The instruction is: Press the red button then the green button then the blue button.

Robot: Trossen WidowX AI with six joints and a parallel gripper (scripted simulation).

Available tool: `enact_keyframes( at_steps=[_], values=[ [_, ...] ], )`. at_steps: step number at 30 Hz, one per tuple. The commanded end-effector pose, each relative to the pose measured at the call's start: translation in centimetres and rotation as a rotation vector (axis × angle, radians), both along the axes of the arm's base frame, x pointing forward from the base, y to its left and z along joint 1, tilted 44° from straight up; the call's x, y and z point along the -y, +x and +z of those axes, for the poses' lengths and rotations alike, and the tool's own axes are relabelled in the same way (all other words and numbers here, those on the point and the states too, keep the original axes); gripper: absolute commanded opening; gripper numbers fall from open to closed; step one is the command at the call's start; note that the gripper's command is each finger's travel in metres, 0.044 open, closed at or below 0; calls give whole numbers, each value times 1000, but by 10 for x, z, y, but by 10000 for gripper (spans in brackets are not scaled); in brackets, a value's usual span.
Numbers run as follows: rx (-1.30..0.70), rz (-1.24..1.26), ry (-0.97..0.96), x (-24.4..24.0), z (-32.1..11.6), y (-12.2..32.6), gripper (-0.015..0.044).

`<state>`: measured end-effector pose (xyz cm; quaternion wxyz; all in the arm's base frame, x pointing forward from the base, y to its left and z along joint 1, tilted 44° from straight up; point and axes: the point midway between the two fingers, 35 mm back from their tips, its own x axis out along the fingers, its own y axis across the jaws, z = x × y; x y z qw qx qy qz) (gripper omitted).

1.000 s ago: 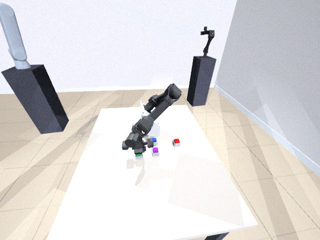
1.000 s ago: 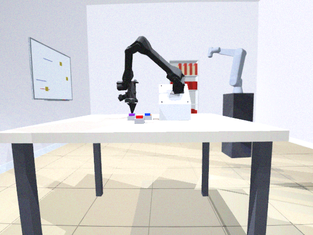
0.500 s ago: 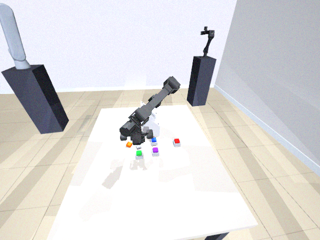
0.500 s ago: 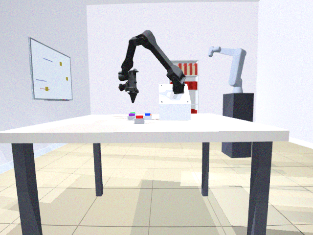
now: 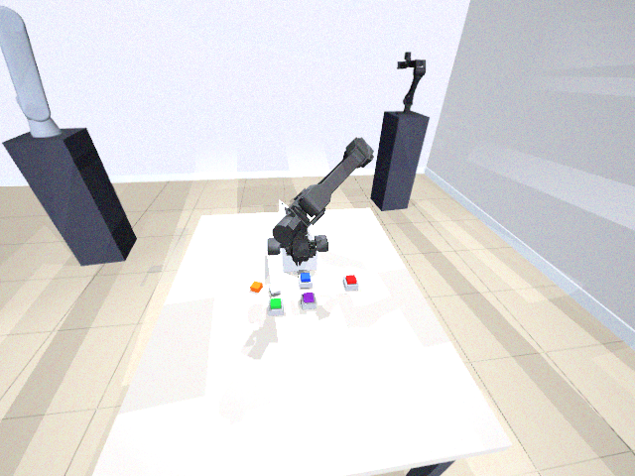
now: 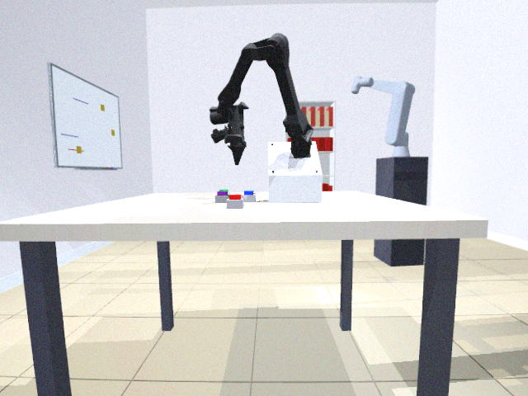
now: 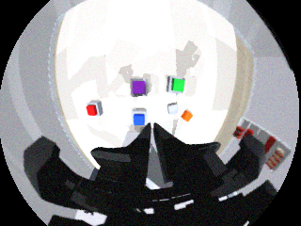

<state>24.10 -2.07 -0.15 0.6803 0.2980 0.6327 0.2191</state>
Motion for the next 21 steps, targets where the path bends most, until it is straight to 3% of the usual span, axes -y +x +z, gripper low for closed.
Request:
enact_keyframes(
  at_steps=[1, 7, 13, 21],
  values=[
    [-11, -4, 9, -27, 11, -35, 20],
    [-11, -4, 9, -33, 11, -41, 20],
    [-11, -4, 12, -73, -30, -36, 20],
    [-11, -4, 12, -77, -35, -35, 20]
  ],
)
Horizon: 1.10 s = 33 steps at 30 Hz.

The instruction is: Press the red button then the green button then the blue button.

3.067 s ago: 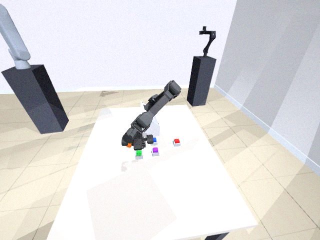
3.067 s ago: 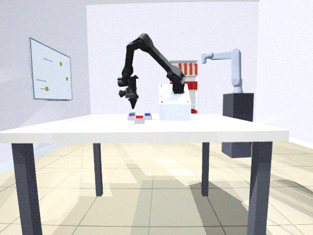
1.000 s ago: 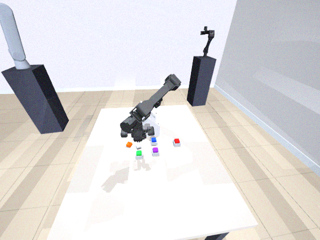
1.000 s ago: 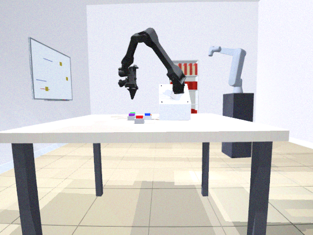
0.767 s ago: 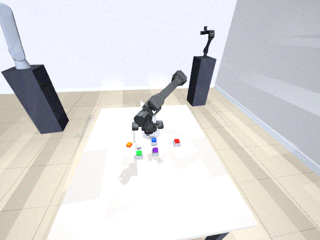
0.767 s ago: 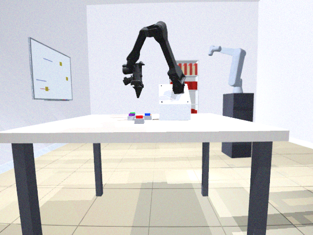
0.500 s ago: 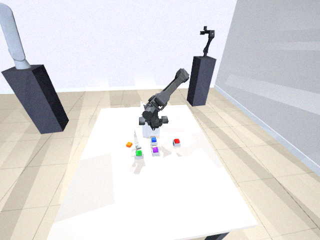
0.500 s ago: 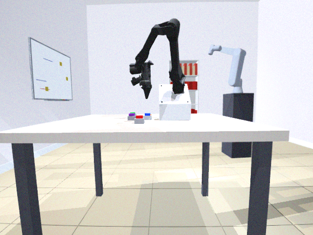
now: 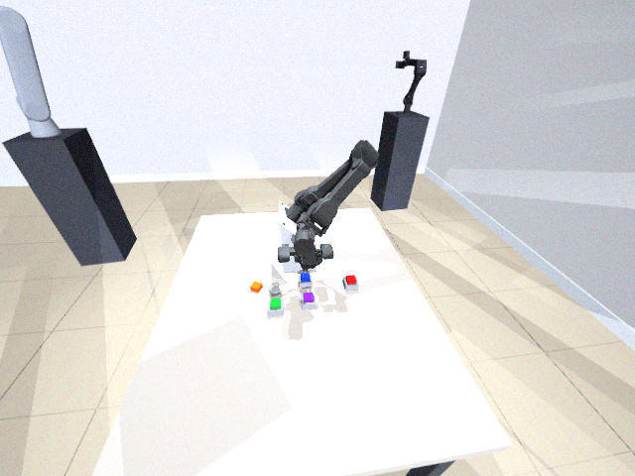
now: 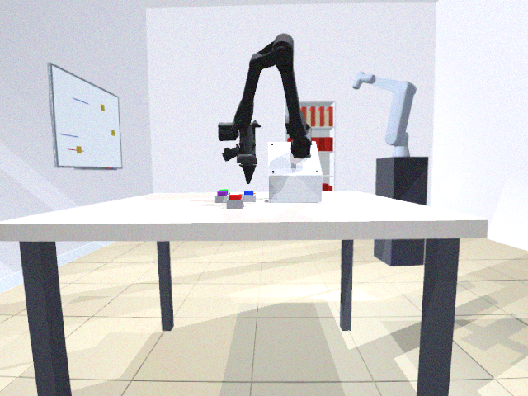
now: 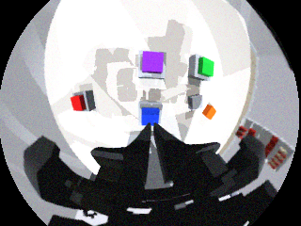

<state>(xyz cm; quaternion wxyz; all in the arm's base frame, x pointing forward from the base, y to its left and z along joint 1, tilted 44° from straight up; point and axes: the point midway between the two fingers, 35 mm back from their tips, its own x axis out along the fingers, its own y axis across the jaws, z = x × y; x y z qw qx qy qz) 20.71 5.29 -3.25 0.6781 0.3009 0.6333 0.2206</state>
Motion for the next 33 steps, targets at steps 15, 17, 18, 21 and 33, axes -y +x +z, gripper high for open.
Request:
enact_keyframes(
  at_steps=[15, 17, 18, 21, 33],
  values=[
    [-7, -4, 7, -20, -21, 1, 20],
    [-7, -4, 7, -22, -23, 1, 20],
    [-7, -4, 8, -23, -24, 1, 20],
    [-8, -4, 8, -24, -24, 1, 20],
    [-8, -4, 8, -24, -24, 1, 20]
  ],
)
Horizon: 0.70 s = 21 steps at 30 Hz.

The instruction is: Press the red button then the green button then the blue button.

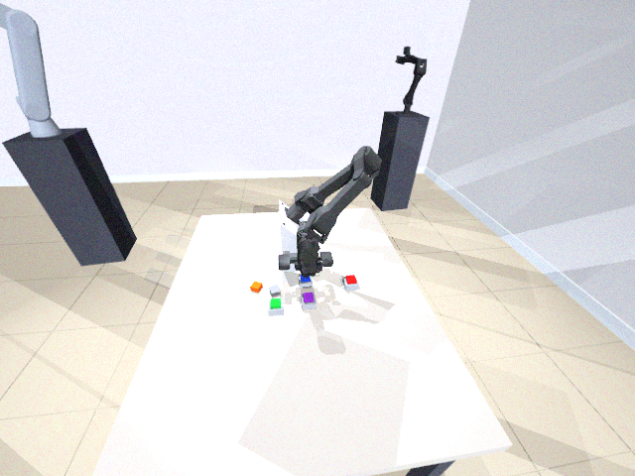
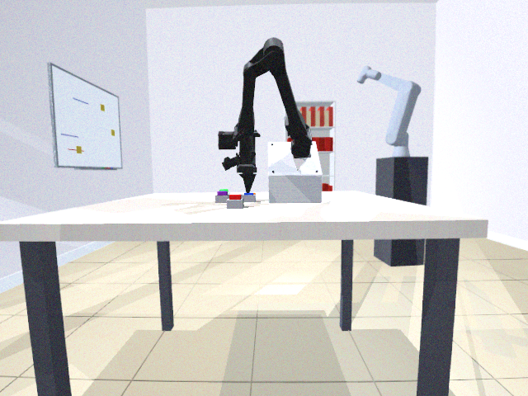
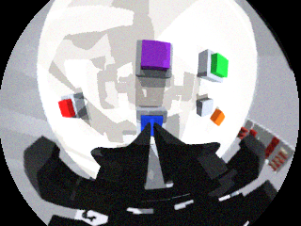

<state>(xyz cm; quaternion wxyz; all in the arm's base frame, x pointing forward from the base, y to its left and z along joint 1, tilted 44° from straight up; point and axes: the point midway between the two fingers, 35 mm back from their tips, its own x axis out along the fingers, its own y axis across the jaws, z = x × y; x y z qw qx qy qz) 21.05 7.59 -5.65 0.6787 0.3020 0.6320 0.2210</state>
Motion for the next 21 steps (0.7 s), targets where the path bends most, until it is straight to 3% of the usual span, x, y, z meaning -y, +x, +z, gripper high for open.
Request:
enact_keyframes(
  at_steps=[1, 13, 17, 21],
  values=[
    [-10, -2, 6, -1, 0, -3, 20],
    [-9, -2, 4, 22, 23, -5, 20],
    [-11, -4, -1, 17, 39, 10, 125],
    [-14, -11, -3, -6, 95, 41, 230]
  ],
)
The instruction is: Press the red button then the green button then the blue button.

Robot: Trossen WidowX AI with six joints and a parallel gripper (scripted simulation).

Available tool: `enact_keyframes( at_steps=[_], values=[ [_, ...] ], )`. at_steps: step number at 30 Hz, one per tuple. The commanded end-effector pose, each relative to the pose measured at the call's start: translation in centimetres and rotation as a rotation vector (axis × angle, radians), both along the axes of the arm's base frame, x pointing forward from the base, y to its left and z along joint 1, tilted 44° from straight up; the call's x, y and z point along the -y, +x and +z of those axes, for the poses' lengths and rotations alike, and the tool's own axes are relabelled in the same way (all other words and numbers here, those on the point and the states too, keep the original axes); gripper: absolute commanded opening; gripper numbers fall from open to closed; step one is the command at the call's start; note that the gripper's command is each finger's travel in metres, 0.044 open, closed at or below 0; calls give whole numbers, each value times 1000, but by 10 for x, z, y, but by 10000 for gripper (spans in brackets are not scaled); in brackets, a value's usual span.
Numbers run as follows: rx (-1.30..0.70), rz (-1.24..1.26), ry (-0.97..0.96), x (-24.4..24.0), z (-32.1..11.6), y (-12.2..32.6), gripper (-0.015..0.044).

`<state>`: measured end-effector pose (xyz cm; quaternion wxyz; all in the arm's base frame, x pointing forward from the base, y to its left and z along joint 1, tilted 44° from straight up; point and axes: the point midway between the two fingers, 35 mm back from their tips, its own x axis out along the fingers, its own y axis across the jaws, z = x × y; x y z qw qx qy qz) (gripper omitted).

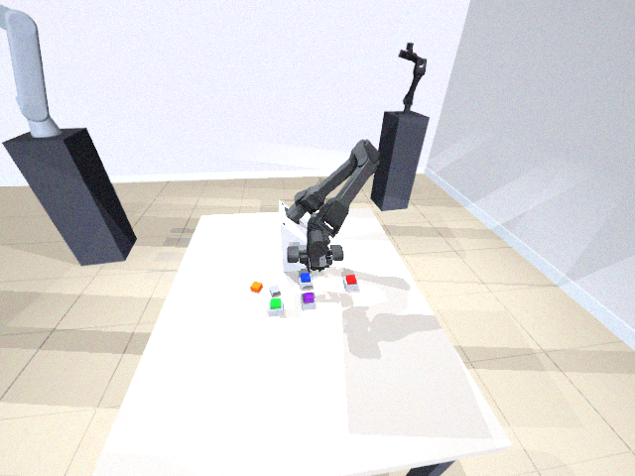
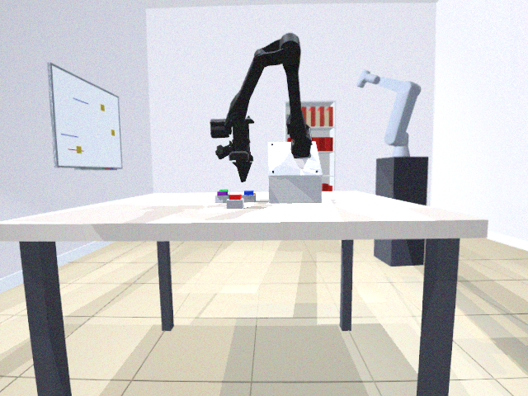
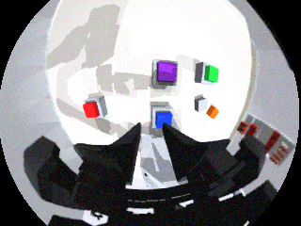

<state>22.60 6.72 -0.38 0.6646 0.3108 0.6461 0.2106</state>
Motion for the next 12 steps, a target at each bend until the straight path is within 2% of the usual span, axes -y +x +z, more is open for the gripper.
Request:
enact_keyframes(
  at_steps=[1, 6, 12],
  values=[
    [32, -3, -2, -23, 59, 31, 256],
    [41, 6, 7, -54, 124, 36, 387],
    [44, 9, 8, -57, 132, 35, 400]
  ],
)
